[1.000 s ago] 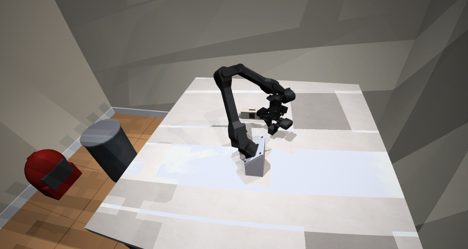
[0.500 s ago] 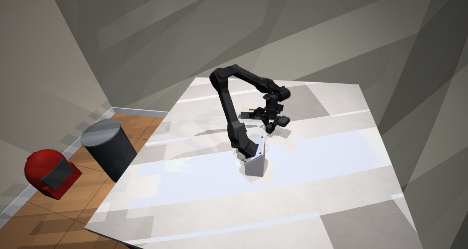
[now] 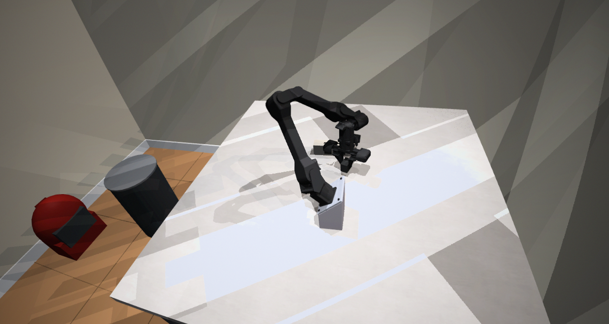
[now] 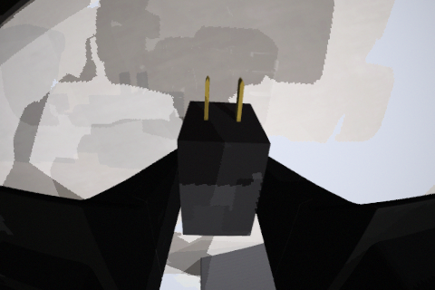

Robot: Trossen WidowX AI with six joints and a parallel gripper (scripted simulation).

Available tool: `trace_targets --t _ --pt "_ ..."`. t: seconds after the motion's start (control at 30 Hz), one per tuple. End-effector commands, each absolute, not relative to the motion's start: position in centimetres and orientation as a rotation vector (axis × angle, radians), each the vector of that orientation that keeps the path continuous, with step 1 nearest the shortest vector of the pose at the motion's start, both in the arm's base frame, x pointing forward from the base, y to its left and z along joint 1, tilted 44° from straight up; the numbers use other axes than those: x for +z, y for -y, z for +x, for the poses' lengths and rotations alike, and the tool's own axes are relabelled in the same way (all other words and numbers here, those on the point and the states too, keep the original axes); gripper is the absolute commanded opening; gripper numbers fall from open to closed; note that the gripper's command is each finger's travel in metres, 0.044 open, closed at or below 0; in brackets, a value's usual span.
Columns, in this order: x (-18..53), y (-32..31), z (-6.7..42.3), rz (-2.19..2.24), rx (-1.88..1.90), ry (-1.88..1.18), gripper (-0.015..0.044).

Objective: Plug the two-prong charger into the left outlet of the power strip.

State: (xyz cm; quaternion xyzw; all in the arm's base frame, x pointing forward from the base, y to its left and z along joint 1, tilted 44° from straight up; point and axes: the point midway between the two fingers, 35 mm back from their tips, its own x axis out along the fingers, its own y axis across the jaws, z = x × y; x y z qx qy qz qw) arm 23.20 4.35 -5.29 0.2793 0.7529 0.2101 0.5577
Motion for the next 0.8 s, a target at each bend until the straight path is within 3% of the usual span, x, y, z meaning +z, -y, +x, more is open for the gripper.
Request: trace_targets --t 0.0,0.77 --pt "-4.6 -5.2 23.7 0.634 0.52 -1.748 0.0" --pt "-2.6 -9.8 24.1 0.499 0.671 -1.675 0.0"
